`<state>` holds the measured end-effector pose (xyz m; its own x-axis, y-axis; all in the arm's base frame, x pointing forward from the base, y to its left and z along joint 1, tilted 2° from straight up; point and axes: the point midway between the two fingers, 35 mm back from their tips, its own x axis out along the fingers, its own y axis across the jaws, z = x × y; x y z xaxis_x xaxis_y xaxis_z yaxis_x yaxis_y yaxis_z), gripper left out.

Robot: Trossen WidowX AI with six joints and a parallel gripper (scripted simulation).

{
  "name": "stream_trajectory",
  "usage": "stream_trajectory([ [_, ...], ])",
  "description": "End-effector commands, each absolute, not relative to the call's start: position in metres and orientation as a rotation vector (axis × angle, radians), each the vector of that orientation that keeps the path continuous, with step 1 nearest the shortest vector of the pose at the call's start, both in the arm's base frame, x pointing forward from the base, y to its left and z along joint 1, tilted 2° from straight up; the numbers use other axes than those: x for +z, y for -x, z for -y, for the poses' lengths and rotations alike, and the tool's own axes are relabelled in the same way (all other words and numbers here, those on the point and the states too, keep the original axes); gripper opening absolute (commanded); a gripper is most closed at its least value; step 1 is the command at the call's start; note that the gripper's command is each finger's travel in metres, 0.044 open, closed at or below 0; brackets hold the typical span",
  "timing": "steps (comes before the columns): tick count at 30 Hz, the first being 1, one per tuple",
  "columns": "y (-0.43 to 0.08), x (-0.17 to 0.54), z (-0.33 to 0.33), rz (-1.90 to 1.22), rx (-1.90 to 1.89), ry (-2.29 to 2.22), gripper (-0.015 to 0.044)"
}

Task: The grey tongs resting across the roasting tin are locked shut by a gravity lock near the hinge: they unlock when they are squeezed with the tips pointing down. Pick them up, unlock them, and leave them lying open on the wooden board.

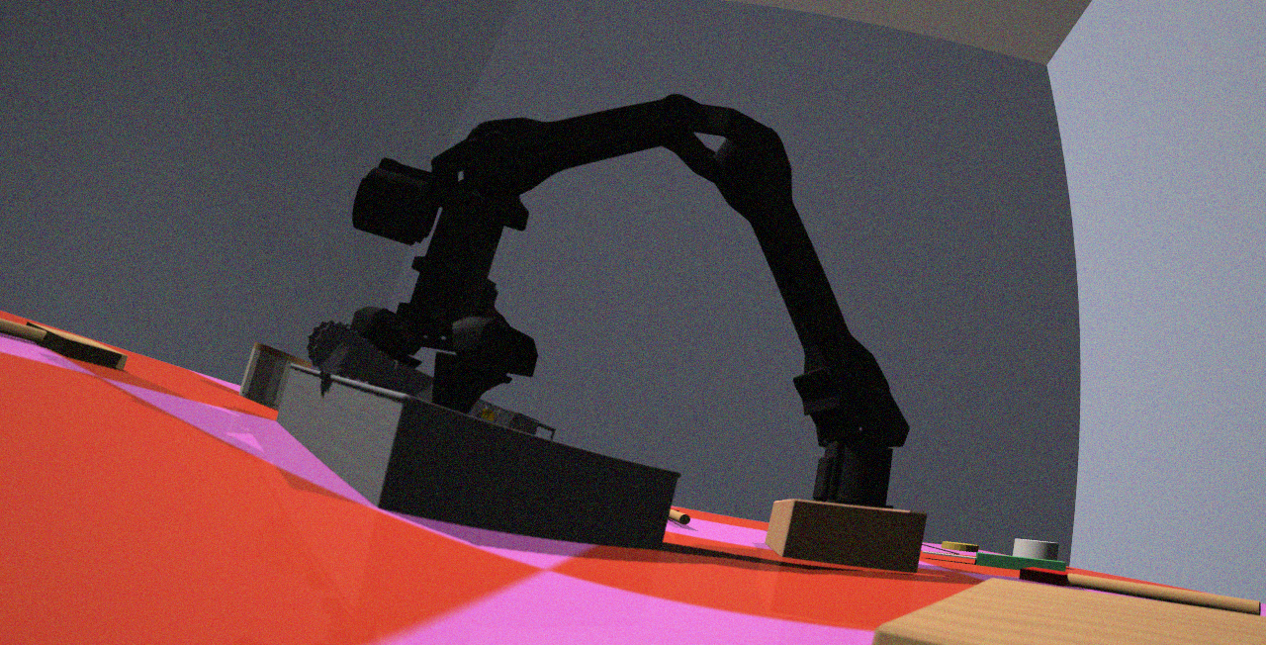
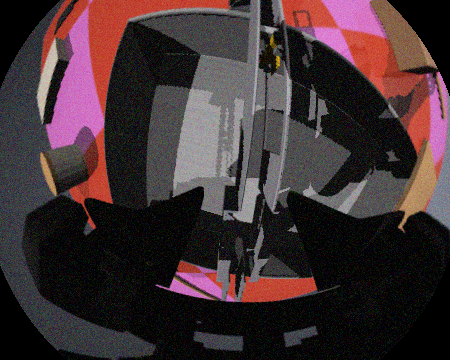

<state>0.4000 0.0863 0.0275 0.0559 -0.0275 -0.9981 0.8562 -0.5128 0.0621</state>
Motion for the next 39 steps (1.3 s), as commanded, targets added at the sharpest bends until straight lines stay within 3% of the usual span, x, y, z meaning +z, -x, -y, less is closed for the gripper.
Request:
stream_trajectory([
  [1, -0.400, 0.028, -0.086, -0.848, -1.547, -1.613, 0.0282],
  [7, -0.400, 0.028, -0.086, -0.848, -1.547, -1.613, 0.0125],
  [23, -0.400, 0.028, -0.086, -0.848, -1.547, -1.613, 0.0018],
  [29, -0.400, 0.031, -0.086, -0.848, -1.547, -1.613, -0.0139],
  [39, -0.397, 0.078, -0.088, -0.846, -1.548, -1.610, -0.0150],
])
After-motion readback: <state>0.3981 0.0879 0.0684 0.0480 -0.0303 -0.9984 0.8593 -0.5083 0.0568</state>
